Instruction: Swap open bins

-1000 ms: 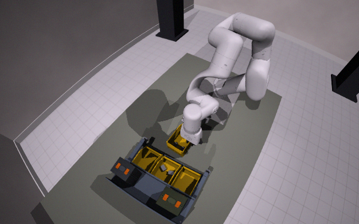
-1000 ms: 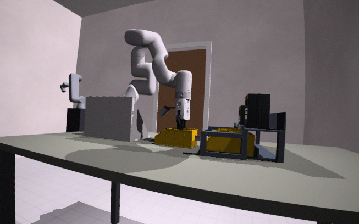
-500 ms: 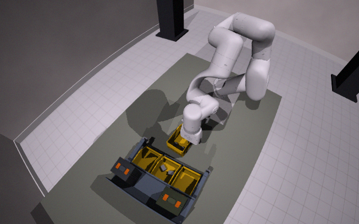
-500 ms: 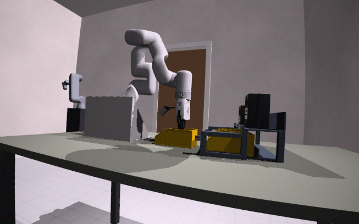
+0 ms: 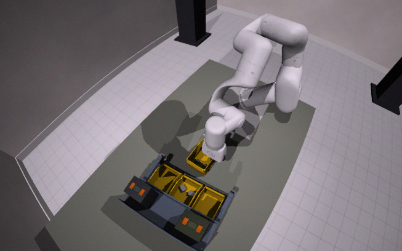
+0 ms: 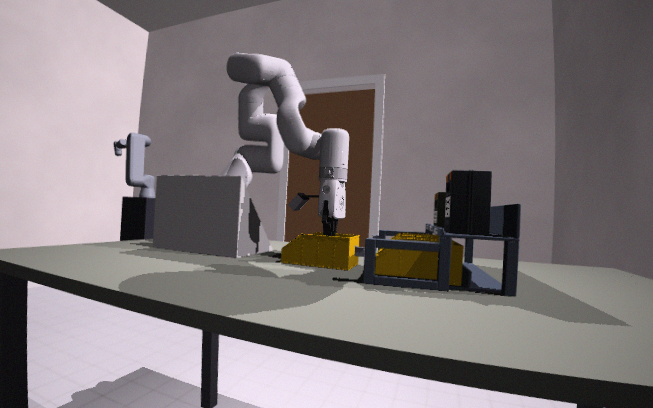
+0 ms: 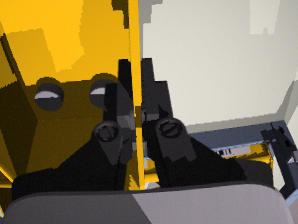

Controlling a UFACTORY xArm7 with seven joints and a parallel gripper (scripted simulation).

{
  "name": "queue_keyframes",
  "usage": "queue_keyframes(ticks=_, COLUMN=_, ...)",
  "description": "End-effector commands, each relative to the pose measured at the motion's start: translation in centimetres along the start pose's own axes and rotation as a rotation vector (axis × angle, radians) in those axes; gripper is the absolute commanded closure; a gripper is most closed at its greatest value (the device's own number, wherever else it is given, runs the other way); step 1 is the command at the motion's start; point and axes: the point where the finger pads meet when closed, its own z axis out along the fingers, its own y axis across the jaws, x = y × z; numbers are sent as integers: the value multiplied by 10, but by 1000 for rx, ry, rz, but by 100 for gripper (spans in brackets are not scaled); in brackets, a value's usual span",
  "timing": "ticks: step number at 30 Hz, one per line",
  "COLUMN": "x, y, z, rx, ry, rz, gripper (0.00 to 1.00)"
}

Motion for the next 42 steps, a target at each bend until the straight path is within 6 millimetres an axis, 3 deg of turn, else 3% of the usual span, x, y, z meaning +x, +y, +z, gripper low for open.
queue_keyframes(ticks=1, x=-1, y=-1, z=-1, rx=2, ry=-3, rz=0, gripper=100)
queue_keyframes(ticks=21, x=-1, y=-1, z=-7, rx=2, ry=-3, rz=0, gripper=100)
queue_keyframes(ticks=42, x=-1, y=-1, z=-56, rx=2, ry=-3, rz=0, gripper=100)
